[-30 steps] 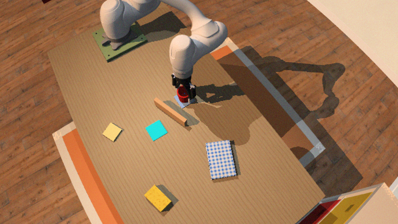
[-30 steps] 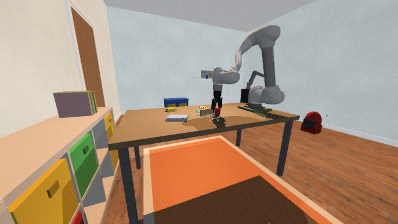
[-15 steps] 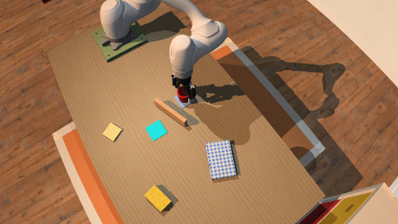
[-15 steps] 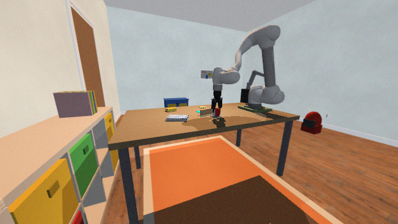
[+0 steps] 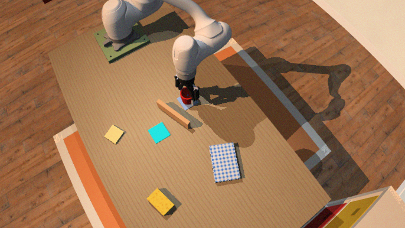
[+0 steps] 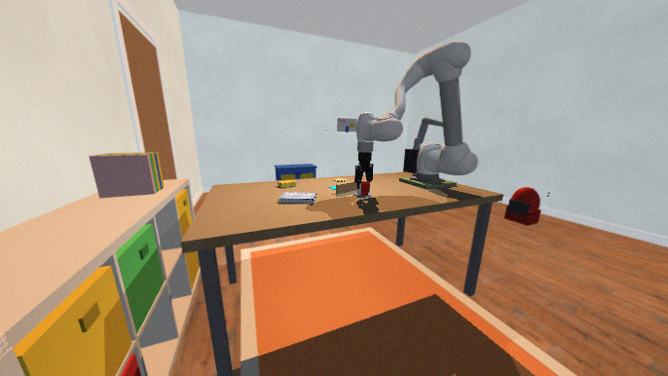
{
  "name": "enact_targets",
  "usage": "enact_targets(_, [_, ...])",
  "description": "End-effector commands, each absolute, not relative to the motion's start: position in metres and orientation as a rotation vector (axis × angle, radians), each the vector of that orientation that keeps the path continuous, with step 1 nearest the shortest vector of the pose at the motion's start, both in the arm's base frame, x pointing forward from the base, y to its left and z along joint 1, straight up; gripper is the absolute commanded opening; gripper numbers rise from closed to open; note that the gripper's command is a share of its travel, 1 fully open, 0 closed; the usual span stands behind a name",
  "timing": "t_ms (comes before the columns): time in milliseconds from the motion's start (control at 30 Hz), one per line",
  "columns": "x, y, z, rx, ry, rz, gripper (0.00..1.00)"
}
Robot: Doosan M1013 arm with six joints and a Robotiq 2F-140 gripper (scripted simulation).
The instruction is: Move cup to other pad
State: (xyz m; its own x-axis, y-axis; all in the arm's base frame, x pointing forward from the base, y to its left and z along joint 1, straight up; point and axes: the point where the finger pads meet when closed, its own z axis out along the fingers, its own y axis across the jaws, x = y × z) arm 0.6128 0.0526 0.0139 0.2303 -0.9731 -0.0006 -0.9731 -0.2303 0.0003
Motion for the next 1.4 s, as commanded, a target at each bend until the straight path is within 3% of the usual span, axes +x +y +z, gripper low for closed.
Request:
enact_targets(0, [0.613, 0.053, 0.014, -2.464, 1.949, 0.001, 0.49])
enact_targets(700, [0.613, 0.053, 0.019, -2.464, 1.949, 0.001, 0.49])
enact_targets(1367, [0.613, 0.053, 0.064, -2.464, 1.949, 0.001, 0.49])
